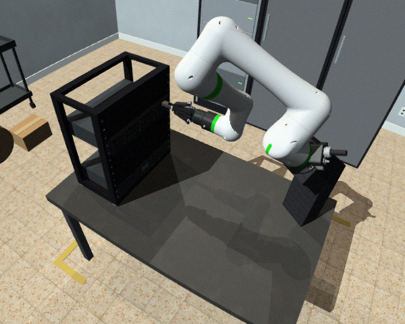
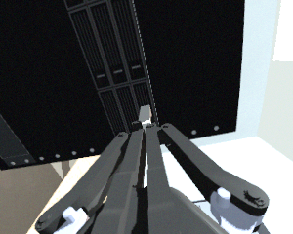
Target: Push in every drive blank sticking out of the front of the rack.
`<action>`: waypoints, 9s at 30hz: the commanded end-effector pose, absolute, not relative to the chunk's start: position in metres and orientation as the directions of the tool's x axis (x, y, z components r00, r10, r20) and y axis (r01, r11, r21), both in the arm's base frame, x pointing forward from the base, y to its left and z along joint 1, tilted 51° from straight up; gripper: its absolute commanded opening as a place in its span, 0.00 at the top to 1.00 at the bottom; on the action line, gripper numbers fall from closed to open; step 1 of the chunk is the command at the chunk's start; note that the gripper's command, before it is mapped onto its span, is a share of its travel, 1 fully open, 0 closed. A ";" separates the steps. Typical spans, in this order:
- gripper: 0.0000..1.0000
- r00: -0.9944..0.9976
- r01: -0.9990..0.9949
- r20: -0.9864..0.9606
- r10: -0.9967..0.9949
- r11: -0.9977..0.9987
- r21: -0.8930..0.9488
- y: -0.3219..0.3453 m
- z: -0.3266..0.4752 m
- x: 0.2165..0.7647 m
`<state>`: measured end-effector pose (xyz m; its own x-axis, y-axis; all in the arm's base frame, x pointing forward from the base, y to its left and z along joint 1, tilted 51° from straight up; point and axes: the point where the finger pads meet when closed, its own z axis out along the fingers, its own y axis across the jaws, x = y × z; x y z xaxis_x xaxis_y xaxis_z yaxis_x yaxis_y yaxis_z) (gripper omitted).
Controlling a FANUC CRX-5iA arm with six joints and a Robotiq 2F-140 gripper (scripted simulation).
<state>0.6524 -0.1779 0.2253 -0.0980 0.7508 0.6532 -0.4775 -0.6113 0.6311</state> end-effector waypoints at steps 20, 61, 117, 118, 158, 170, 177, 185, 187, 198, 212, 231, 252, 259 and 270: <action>0.90 -0.098 -0.479 0.653 0.751 -0.610 0.631 -0.179 0.226 0.653; 0.90 -0.098 -0.479 0.653 0.751 -0.610 0.631 -0.179 0.226 0.653; 0.90 -0.098 -0.479 0.653 0.751 -0.610 0.631 -0.179 0.226 0.653; 0.90 -0.098 -0.479 0.653 0.751 -0.610 0.631 -0.179 0.226 0.653; 0.90 -0.098 -0.479 0.653 0.751 -0.610 0.631 -0.179 0.226 0.654; 0.90 -0.098 -0.479 0.653 0.751 -0.610 0.631 -0.179 0.226 0.654; 0.90 -0.098 -0.479 0.653 0.751 -0.610 0.631 -0.179 0.226 0.654; 0.90 -0.098 -0.479 0.653 0.751 -0.610 0.631 -0.179 0.226 0.654; 0.90 -0.098 -0.479 0.653 0.751 -0.610 0.631 -0.179 0.226 0.654; 0.90 -0.098 -0.479 0.653 0.751 -0.610 0.631 -0.179 0.226 0.654; 0.90 -0.098 -0.479 0.653 0.751 -0.610 0.631 -0.179 0.226 0.654; 0.90 -0.098 -0.479 0.653 0.751 -0.610 0.631 -0.174 0.217 0.635; 0.90 -0.098 -0.479 0.653 0.751 -0.610 0.631 -0.158 0.192 0.582; 0.90 -0.098 -0.479 0.653 0.751 -0.610 0.631 -0.158 0.192 0.582; 0.90 -0.098 -0.479 0.653 0.751 -0.610 0.631 -0.158 0.192 0.582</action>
<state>0.5821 -0.1579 0.1916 -0.0979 0.7508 0.6532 -0.4777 -0.6112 0.6310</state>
